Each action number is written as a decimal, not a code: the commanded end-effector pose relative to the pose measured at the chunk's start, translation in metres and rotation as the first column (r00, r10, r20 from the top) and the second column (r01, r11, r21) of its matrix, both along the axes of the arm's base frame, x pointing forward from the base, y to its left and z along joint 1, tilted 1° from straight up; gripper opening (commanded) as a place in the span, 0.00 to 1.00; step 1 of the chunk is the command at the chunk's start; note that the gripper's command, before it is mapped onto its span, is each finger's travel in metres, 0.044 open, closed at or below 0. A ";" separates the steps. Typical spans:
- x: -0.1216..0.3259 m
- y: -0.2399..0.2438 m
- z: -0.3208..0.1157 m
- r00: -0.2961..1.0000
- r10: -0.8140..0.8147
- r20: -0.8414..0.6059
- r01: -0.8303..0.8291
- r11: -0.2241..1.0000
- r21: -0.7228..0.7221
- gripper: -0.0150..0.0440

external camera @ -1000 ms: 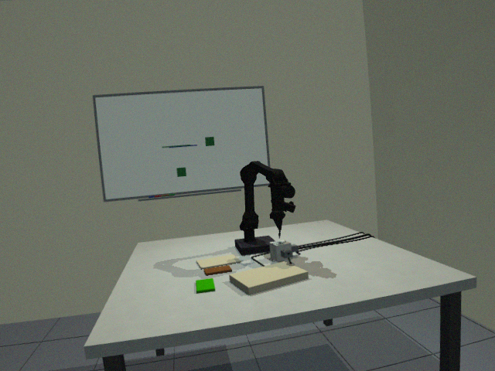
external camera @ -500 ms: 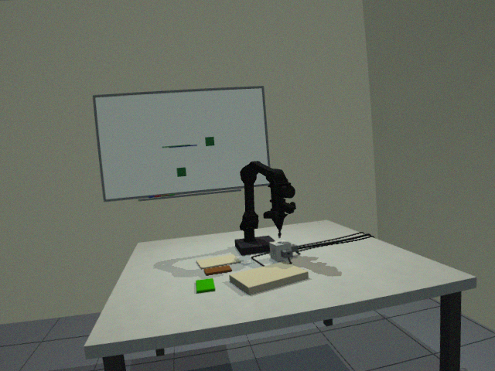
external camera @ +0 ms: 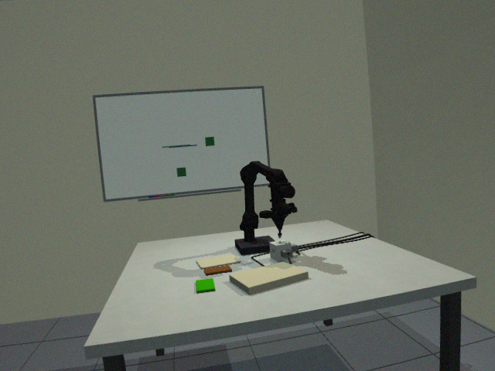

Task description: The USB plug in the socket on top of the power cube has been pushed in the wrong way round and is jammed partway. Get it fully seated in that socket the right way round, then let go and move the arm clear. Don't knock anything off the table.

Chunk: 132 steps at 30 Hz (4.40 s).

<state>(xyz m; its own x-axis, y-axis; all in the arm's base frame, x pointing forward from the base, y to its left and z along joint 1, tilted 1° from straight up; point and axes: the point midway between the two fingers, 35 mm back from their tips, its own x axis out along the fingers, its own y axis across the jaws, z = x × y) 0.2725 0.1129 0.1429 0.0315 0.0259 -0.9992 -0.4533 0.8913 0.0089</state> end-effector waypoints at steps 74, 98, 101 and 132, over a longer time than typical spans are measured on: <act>0.000 0.000 0.000 -0.148 -0.987 -0.062 0.989 -0.149 0.002 0.25; 0.001 -0.001 -0.002 -0.161 -0.985 -0.054 0.987 -0.162 0.006 0.25; 0.001 -0.001 -0.003 -0.164 -0.985 -0.053 0.986 -0.164 0.006 0.25; 0.001 -0.003 -0.006 -0.190 -0.981 -0.042 0.982 -0.190 0.012 0.25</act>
